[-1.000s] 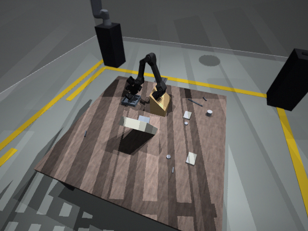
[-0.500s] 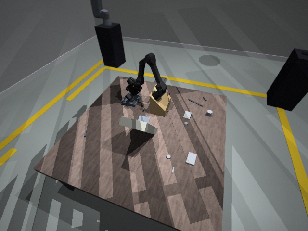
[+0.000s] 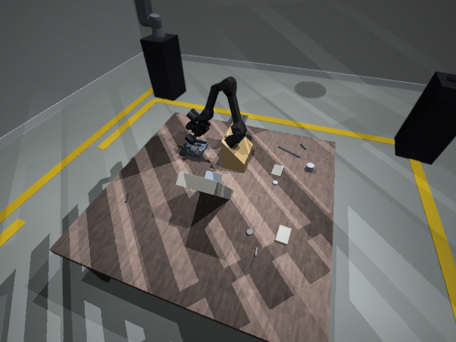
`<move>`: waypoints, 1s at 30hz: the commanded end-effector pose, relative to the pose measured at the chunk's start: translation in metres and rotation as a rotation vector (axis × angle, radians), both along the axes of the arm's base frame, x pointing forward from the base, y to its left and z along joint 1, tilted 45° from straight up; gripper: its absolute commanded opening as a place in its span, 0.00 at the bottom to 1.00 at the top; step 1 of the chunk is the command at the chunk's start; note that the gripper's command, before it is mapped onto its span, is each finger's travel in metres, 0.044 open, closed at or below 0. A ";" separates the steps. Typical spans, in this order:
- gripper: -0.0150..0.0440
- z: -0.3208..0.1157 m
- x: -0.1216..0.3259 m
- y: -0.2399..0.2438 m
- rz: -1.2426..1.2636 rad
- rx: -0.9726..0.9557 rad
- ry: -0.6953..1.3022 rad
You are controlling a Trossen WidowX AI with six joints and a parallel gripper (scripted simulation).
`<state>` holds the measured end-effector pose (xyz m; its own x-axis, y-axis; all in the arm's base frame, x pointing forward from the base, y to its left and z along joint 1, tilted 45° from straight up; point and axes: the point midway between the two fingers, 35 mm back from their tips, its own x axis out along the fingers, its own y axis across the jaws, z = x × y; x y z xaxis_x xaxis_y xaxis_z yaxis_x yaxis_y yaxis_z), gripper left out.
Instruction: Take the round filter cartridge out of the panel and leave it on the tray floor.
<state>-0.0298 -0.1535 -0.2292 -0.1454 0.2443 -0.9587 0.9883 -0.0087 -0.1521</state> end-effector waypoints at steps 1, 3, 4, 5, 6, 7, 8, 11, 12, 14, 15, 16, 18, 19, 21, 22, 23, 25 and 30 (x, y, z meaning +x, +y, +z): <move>1.00 0.020 0.004 -0.025 -0.003 -0.027 -0.003; 1.00 0.010 0.001 -0.016 0.002 -0.025 0.001; 1.00 0.010 0.001 -0.016 0.002 -0.025 0.001; 1.00 0.010 0.001 -0.016 0.002 -0.025 0.001; 1.00 0.010 0.001 -0.016 0.002 -0.025 0.001; 1.00 0.010 0.001 -0.016 0.002 -0.025 0.001; 1.00 0.010 0.001 -0.016 0.002 -0.025 0.001; 1.00 0.010 0.001 -0.016 0.002 -0.025 0.001; 1.00 0.010 0.001 -0.016 0.002 -0.025 0.001; 1.00 0.010 0.001 -0.016 0.002 -0.025 0.001; 1.00 0.010 0.001 -0.016 0.002 -0.025 0.001; 1.00 0.010 0.001 -0.016 0.002 -0.025 0.001; 1.00 0.010 0.001 -0.016 0.002 -0.025 0.001; 1.00 0.010 0.001 -0.016 0.002 -0.025 0.001; 1.00 0.010 0.001 -0.016 0.002 -0.025 0.001; 1.00 0.010 0.001 -0.016 0.002 -0.025 0.001; 1.00 0.010 0.001 -0.016 0.002 -0.025 0.001; 1.00 0.010 0.001 -0.016 0.002 -0.025 0.001; 1.00 0.010 0.001 -0.016 0.002 -0.025 0.001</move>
<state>-0.0283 -0.1702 -0.2191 -0.1463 0.2185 -0.9648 0.9882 -0.0124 -0.1527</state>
